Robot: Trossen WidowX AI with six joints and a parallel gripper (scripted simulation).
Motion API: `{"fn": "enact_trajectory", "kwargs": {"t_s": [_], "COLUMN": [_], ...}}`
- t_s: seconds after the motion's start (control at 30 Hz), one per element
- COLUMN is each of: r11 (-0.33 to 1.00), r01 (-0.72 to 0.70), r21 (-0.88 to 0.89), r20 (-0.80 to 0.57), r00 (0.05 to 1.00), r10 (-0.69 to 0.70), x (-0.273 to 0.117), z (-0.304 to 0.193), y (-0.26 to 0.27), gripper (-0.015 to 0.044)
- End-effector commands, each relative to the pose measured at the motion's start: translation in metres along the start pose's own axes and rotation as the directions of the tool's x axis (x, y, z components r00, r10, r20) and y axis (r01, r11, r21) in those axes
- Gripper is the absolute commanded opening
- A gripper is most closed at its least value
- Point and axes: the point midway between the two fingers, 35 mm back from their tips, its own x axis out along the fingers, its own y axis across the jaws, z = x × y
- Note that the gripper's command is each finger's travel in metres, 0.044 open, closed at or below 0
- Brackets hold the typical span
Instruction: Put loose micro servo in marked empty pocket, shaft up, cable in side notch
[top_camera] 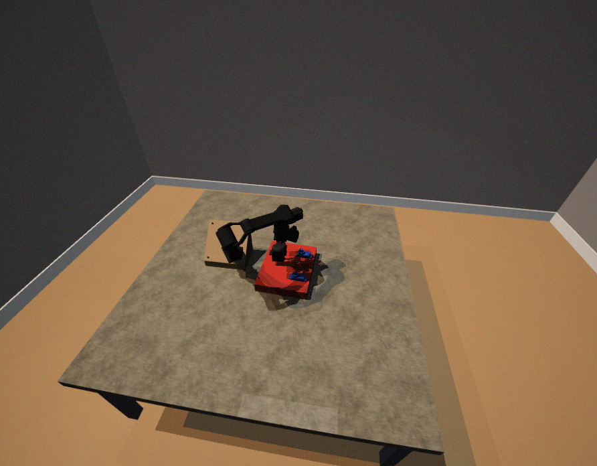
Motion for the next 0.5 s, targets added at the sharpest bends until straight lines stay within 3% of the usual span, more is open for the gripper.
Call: {"fn": "enact_trajectory", "kwargs": {"t_s": [0.0,0.47], "r11": [0.99,0.99], "r01": [-0.006,-0.006], "r21": [0.138,0.144], "r20": [0.001,0.002], "r00": [1.0,1.0], "r10": [0.006,0.006], "x": [-0.001,-0.001], "z": [0.001,0.019], "y": [0.001,-0.001], "gripper": [0.0,0.0]}}
